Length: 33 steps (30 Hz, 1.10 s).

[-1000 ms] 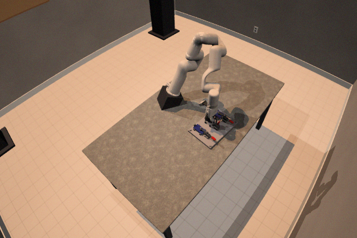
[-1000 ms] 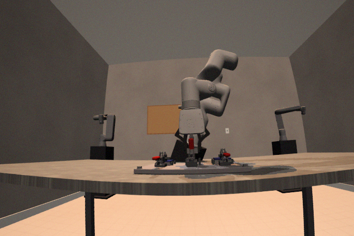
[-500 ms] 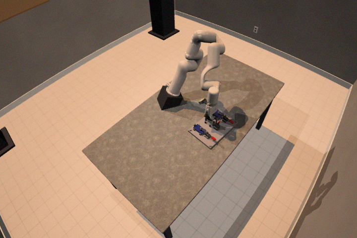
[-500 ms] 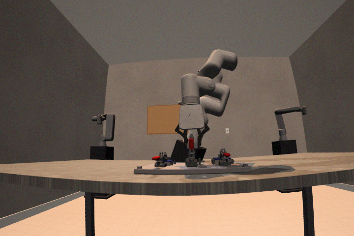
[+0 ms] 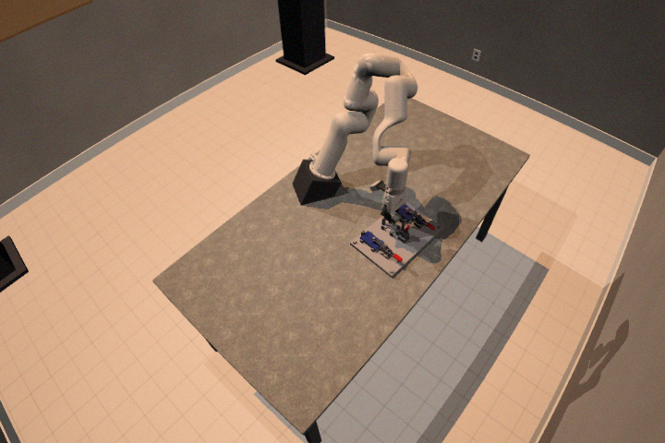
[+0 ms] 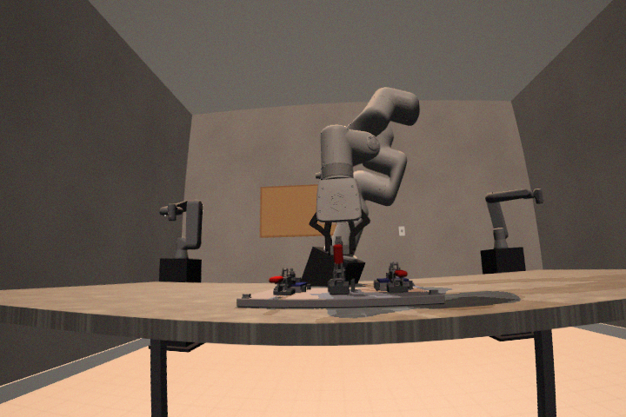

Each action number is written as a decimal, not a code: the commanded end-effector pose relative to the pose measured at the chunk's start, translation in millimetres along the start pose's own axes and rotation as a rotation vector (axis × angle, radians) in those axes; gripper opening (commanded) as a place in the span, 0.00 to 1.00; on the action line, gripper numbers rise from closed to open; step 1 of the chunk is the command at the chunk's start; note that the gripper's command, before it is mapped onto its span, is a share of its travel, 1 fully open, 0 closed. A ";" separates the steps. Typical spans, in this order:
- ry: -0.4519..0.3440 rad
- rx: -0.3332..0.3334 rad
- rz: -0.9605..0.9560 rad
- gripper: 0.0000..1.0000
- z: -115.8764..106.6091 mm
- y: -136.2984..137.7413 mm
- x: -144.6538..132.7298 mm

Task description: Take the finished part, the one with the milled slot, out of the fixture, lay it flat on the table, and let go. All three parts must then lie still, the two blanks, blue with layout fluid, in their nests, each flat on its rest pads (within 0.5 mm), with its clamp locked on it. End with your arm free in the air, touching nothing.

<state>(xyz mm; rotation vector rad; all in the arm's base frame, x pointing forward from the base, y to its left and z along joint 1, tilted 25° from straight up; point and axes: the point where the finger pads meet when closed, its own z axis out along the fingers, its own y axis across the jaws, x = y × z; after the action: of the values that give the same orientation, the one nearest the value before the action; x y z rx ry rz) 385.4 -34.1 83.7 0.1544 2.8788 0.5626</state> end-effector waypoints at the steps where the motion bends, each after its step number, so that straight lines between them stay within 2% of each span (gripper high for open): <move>1: 0.002 -0.001 0.001 0.00 0.5 -0.1 1.0; 33: 0.002 -0.001 0.000 0.00 0.4 4.9 1.0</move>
<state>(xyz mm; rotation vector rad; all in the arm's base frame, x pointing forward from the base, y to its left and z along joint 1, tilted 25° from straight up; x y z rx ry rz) 383.8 -29.9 83.5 0.1539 2.8835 0.5659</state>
